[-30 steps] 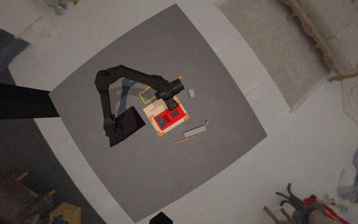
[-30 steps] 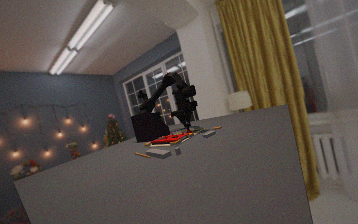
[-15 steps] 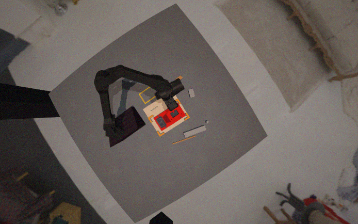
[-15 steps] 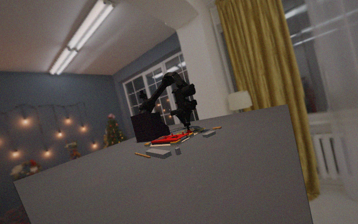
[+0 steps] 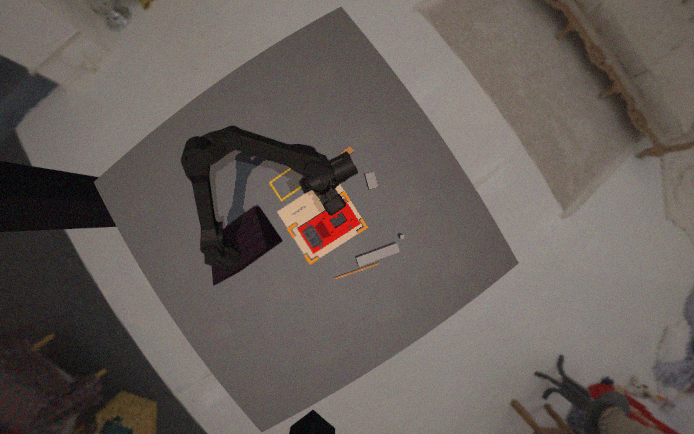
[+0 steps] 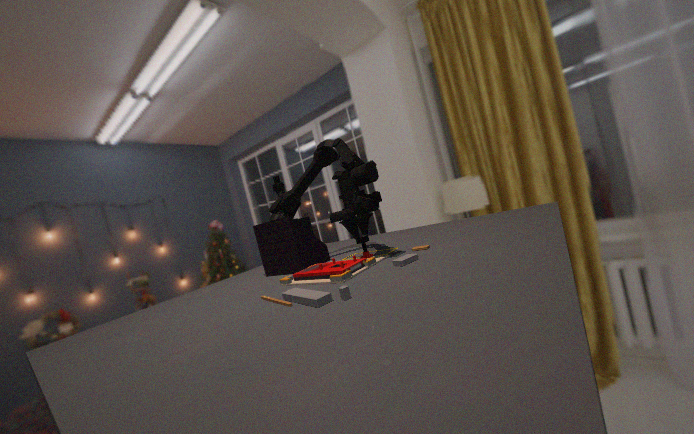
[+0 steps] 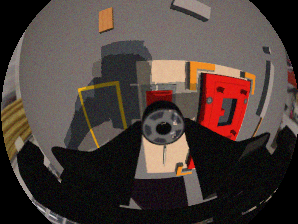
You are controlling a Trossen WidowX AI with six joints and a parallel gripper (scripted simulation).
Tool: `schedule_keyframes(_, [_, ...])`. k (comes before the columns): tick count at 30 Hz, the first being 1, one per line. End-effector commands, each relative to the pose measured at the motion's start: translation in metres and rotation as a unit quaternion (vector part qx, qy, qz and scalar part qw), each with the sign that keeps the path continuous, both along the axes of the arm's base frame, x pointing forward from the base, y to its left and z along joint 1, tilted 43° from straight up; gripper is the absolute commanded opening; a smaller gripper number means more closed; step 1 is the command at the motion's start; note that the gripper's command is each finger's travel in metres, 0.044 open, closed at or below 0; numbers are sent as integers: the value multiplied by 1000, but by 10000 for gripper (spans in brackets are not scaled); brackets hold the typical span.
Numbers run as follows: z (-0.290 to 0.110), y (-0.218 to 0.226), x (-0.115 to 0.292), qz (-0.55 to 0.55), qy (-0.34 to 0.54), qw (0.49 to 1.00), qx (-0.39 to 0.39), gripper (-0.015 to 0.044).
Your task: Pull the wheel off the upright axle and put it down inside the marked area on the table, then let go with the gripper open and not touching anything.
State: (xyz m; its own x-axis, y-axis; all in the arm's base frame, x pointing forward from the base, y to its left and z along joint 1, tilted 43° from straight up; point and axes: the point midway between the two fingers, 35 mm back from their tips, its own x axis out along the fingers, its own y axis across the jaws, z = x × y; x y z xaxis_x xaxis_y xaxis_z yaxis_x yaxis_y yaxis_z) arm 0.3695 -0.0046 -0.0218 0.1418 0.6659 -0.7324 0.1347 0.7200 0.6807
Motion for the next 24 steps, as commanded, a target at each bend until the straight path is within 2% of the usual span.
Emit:
schedule_keyframes(1, [2, -1, 1, 1, -3, 1000, 0, 0])
schedule_keyframes(12, [5, -5, 0, 1, -3, 1000, 0, 0])
schedule_keyframes(21, [29, -25, -10, 1, -3, 1000, 0, 0])
schedule_keyframes(24, [24, -18, -10, 0, 2, 1000, 4, 0])
